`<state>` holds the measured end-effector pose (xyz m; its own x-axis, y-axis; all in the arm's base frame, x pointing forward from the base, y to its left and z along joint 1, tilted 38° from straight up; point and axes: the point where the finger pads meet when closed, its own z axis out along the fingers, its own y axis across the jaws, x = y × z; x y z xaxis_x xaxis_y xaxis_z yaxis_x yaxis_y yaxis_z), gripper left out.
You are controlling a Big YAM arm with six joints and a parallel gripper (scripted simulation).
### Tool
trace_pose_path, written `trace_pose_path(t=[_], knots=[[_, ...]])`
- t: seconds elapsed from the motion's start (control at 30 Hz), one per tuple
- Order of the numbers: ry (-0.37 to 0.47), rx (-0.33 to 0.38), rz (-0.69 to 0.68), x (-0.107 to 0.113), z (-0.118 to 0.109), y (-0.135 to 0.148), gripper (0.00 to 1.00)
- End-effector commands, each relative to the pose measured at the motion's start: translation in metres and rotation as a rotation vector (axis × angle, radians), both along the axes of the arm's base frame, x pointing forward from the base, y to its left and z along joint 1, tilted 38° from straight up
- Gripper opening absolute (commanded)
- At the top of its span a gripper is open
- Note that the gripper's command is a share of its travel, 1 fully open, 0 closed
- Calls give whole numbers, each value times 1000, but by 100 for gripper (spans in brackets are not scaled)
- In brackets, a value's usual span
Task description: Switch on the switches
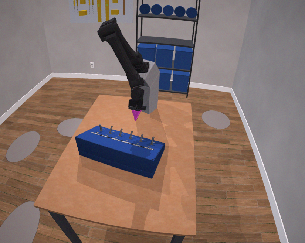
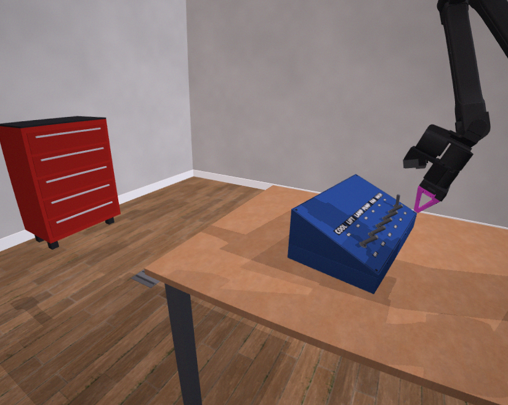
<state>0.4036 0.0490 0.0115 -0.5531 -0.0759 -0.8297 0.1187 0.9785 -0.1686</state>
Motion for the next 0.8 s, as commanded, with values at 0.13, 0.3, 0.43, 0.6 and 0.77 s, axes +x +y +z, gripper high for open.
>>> trace_pose_path(t=[0.13,0.3,0.43,0.6,0.77], knots=[[-26,-10,-1,30,-8,-8,0],[-26,-11,-1,45,-18,-12,0],[-26,-11,-1,50,-21,-13,0],[-26,-11,-1,61,-28,-16,0],[-48,-7,1,69,-21,-15,0]])
